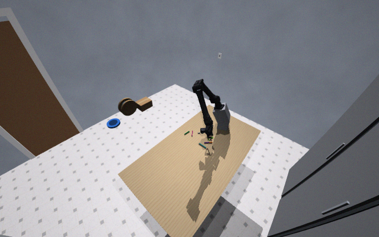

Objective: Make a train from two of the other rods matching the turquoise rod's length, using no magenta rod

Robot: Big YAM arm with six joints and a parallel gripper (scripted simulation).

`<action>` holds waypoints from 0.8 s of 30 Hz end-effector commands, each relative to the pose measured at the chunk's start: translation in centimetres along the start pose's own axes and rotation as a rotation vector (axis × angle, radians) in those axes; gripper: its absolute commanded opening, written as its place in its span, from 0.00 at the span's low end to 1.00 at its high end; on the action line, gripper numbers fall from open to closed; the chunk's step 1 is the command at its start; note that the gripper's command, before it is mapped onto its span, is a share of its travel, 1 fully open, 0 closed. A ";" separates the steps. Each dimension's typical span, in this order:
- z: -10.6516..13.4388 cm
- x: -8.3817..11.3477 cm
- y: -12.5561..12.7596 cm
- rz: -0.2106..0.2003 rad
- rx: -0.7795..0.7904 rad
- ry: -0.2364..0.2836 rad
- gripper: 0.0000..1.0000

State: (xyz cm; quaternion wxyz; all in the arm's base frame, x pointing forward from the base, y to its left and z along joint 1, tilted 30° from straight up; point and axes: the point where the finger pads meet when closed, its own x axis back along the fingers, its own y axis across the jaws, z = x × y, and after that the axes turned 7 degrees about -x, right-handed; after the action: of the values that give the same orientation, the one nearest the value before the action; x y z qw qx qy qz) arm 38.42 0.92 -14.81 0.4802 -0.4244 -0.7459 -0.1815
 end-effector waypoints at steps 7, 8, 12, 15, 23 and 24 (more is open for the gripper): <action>-0.3 5.7 1.0 -0.033 -0.008 -0.018 1.00; -0.3 6.3 1.1 -0.035 -0.009 -0.019 1.00; -0.5 7.7 1.4 -0.041 -0.013 -0.020 1.00; -0.8 9.5 2.0 -0.052 -0.019 -0.022 1.00; -1.0 10.5 1.3 -0.031 -0.029 -0.016 1.00; -0.6 9.7 0.9 -0.010 -0.021 -0.010 1.00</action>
State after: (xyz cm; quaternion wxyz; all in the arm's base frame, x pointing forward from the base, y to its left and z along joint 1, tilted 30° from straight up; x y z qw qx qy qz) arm 37.10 5.44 -6.23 0.4766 -0.4182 -0.7513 -0.1831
